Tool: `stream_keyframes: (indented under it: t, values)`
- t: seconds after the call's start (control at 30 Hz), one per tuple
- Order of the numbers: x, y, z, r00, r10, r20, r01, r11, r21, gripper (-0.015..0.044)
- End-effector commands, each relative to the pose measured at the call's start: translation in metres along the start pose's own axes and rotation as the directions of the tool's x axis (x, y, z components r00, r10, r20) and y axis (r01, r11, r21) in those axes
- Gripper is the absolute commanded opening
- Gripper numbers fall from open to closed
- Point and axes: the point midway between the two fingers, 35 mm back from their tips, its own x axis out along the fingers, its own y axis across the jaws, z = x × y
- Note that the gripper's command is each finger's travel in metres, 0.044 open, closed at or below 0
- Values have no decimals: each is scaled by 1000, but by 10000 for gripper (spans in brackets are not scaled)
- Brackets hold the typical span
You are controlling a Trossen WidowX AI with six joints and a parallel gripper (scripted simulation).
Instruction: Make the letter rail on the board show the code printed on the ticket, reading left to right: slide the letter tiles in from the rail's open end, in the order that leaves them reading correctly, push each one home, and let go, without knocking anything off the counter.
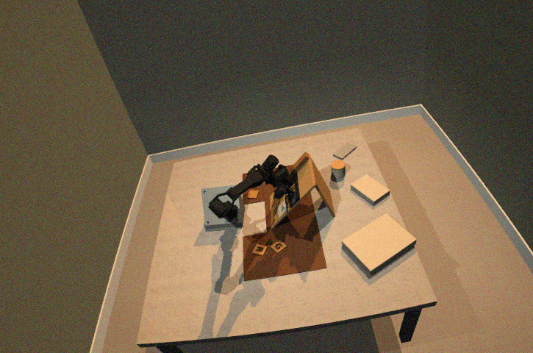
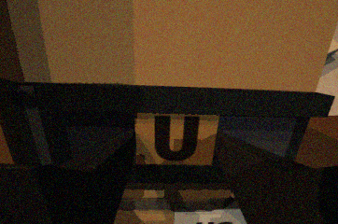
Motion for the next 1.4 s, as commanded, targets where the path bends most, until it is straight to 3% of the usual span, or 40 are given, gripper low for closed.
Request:
stream_keyframes:
  t: [0.0, 1.37]
  values:
    - [0, 2, 1, 1000, -3, 2, 3, 1000, 7, 0]
    - [0, 26, 1, 1000, -3, 2, 3, 1000, 9, 0]
